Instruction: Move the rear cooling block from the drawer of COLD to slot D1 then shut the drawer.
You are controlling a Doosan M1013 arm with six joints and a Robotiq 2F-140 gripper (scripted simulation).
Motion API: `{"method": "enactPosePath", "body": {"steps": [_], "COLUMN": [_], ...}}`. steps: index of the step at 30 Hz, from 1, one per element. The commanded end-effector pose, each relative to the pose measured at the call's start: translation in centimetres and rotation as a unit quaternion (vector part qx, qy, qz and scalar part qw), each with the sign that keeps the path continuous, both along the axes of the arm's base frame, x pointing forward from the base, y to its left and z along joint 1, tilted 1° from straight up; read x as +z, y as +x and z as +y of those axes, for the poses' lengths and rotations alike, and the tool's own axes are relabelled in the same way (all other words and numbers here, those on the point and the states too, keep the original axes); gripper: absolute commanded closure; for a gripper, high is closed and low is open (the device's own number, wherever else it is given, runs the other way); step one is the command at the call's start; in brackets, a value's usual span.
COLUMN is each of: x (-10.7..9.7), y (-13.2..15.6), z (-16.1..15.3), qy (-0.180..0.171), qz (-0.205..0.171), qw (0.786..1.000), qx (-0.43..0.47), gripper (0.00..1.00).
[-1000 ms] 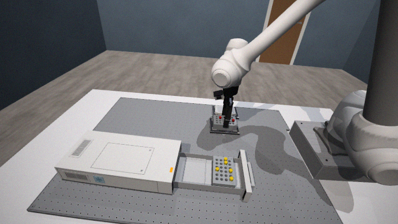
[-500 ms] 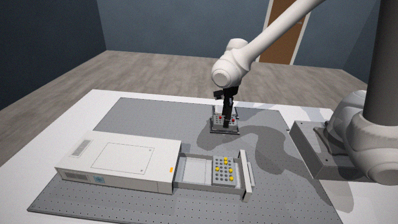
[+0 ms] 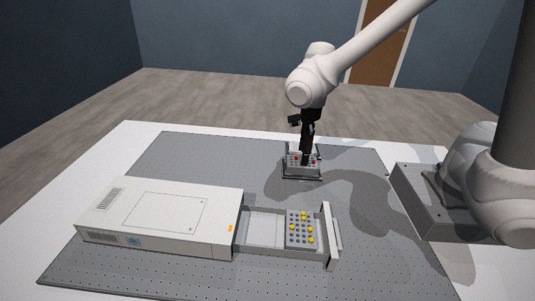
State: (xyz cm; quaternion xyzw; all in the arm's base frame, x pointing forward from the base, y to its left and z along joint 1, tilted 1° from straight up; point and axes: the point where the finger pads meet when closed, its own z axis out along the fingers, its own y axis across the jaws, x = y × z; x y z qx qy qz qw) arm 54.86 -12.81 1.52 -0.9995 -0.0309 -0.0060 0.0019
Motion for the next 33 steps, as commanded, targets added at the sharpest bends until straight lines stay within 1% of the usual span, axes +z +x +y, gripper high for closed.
{"method": "enactPosePath", "body": {"steps": [1, 33], "x": [1.1, 4.8], "y": [0.2, 0.1], "z": [0.3, 0.2], "qy": [0.002, 0.001], "qz": [-0.002, -0.002], "qw": [1.000, 1.000], "qx": [-0.002, -0.002], "gripper": [0.34, 0.34]}}
